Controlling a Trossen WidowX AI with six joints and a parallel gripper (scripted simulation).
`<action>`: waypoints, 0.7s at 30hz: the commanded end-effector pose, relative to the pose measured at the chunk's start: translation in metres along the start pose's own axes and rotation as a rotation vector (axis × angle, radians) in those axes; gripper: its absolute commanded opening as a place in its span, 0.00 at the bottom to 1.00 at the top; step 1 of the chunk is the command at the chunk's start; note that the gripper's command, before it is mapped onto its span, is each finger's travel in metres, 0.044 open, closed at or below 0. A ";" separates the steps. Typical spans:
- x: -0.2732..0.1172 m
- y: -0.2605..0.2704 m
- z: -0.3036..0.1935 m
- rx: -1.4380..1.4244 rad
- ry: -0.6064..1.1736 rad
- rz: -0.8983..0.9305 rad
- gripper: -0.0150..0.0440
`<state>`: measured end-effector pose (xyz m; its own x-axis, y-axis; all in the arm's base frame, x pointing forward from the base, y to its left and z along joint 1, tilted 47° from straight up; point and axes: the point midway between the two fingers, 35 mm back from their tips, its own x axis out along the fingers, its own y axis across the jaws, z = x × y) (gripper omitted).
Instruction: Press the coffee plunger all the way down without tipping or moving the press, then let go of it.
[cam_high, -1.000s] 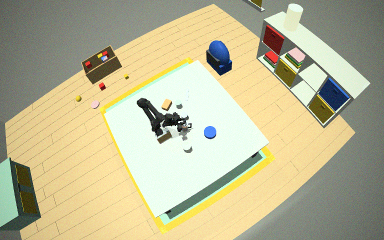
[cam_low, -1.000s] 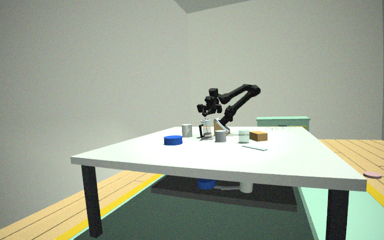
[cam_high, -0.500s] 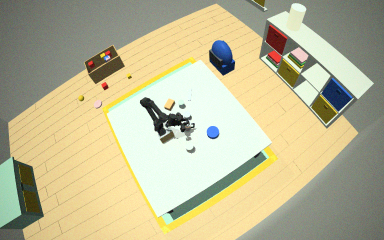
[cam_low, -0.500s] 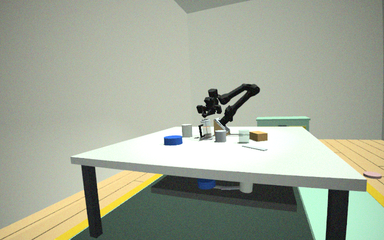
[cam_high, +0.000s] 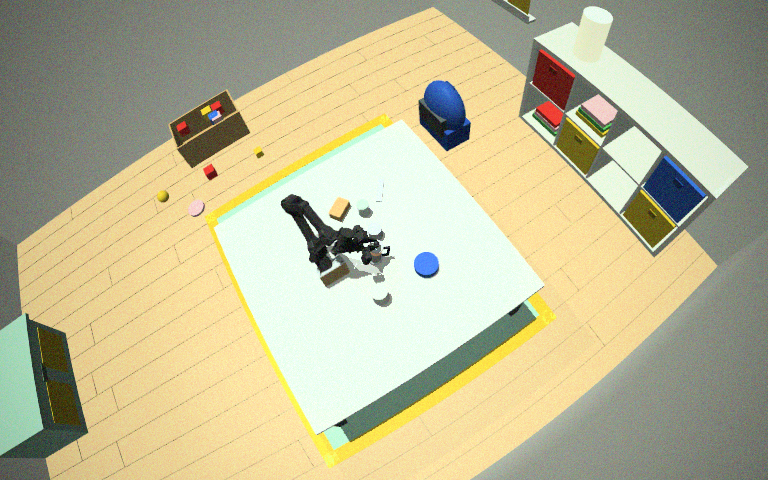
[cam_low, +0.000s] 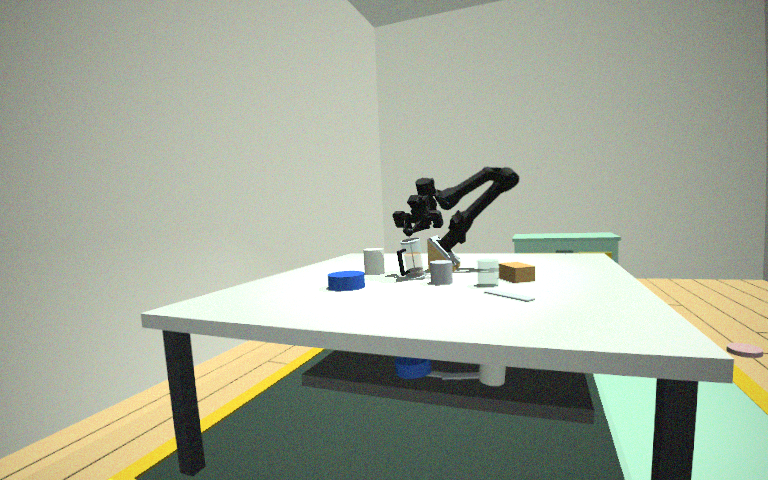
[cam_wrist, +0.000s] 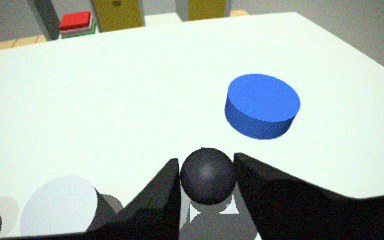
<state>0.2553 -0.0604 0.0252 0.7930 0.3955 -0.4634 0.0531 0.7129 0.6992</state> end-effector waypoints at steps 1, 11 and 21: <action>0.002 0.000 -0.003 0.012 0.013 0.005 0.45; 0.000 0.000 0.000 0.001 0.000 0.001 0.45; 0.000 0.000 0.000 0.001 0.000 0.001 0.76</action>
<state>0.2556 -0.0598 0.0253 0.7926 0.4010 -0.4594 0.0501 0.7080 0.7044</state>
